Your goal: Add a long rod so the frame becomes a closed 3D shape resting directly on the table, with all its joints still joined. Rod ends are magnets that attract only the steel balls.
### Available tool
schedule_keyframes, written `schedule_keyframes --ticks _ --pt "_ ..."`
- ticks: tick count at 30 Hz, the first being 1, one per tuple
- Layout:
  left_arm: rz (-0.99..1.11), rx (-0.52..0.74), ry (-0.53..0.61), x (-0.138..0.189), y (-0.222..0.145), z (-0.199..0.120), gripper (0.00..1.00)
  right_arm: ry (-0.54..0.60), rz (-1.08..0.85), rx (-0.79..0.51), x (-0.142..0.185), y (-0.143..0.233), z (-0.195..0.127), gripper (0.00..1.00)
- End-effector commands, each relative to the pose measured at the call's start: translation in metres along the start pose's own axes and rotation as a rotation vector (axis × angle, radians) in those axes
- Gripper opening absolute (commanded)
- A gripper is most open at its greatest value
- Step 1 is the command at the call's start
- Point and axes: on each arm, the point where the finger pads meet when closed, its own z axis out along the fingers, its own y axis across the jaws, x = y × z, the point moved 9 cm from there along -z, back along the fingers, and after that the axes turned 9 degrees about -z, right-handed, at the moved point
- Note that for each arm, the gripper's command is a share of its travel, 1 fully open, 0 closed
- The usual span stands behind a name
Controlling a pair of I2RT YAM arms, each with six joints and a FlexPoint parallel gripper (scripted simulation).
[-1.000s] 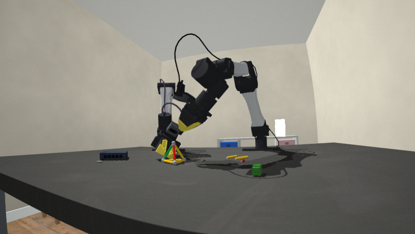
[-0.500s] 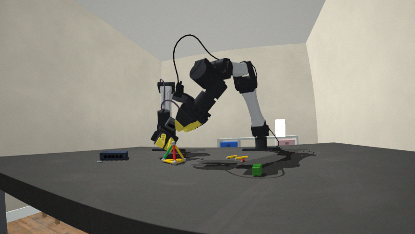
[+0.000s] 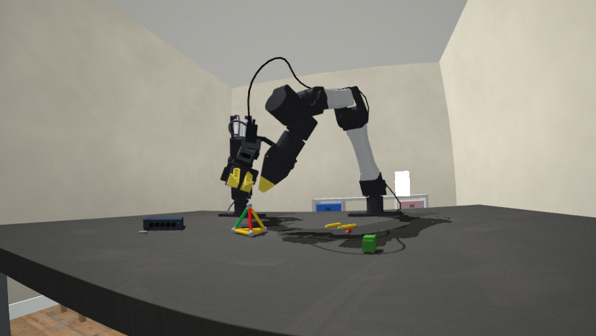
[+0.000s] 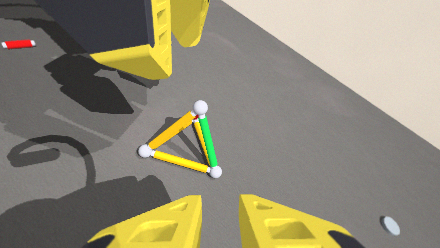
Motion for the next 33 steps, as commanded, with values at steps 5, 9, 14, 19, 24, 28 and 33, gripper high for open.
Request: schedule_keyframes --ticks 5,9,14,19,24,28,33 --pt "-0.291 -0.268 -0.009 -0.027 -0.043 -0.032 0.61 0.086 0.164 -0.038 -0.064 -0.025 -0.057 0.19" --pt "-0.376 -0.316 0.023 -0.032 -0.054 -0.03 0.61 0.081 0.217 -0.036 -0.084 -0.031 -0.095 0.19" --pt "-0.451 -0.357 0.077 -0.035 -0.063 -0.012 0.61 0.052 0.282 -0.027 -0.103 -0.037 -0.154 0.19" --pt "-0.456 -0.367 0.071 -0.043 -0.069 -0.011 0.61 0.011 0.331 -0.016 -0.11 -0.038 -0.207 0.19" --pt "-0.449 -0.36 0.045 -0.047 -0.069 -0.016 0.61 -0.007 0.347 -0.013 -0.112 -0.039 -0.226 0.19" --pt "-0.449 -0.36 0.044 -0.047 -0.07 -0.016 0.61 -0.051 0.35 -0.001 -0.116 -0.041 -0.239 0.19" --pt "-0.448 -0.36 0.041 -0.048 -0.07 -0.017 0.61 -0.061 0.342 0.002 -0.118 -0.042 -0.239 0.19"
